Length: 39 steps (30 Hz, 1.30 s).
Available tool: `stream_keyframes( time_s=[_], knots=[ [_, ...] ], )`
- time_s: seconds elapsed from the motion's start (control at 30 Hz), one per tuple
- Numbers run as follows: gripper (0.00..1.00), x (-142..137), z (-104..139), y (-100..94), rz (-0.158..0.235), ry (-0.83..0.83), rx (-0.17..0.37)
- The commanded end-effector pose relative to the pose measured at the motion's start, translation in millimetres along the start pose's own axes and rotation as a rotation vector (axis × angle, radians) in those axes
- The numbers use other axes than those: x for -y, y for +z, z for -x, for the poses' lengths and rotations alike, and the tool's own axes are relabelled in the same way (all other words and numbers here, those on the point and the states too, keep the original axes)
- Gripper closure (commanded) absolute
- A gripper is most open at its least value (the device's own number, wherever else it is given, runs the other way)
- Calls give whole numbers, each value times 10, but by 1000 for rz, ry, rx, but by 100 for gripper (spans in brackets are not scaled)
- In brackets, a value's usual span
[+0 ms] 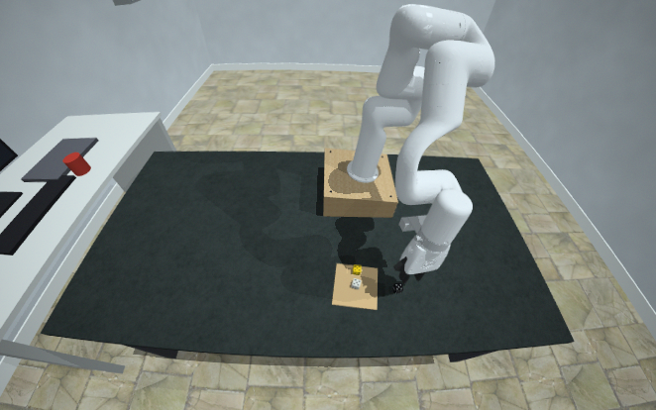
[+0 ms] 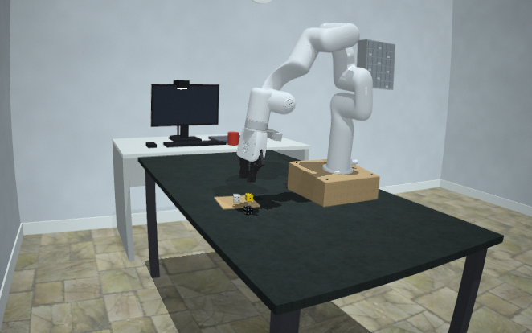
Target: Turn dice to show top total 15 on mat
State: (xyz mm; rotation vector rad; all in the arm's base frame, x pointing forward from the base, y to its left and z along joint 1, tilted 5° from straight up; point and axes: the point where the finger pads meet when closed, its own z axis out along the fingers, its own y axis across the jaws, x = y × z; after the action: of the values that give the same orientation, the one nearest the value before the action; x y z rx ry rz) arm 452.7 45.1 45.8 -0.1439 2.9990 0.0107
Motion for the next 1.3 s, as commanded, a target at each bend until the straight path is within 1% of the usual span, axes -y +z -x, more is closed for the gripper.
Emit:
stream_keyframes(
  time_s=[0.0,0.1,0.2,0.23,0.6,0.67,0.8,0.87,0.9,1.27],
  knots=[
    [58,1,48,11,0,-6,-85],
    [58,2,59,2,0,-9,-108],
    [58,2,60,1,0,-9,-112],
    [0,2,60,1,0,-9,-112],
    [0,2,58,5,0,-8,-112],
    [0,1,23,71,-1,7,-112],
    [0,-1,-115,302,-4,61,-112],
    [0,-1,-131,326,-4,67,-112],
    [58,-1,-131,326,-4,67,-112],
    [58,-1,-131,326,-4,67,-112]
  ],
)
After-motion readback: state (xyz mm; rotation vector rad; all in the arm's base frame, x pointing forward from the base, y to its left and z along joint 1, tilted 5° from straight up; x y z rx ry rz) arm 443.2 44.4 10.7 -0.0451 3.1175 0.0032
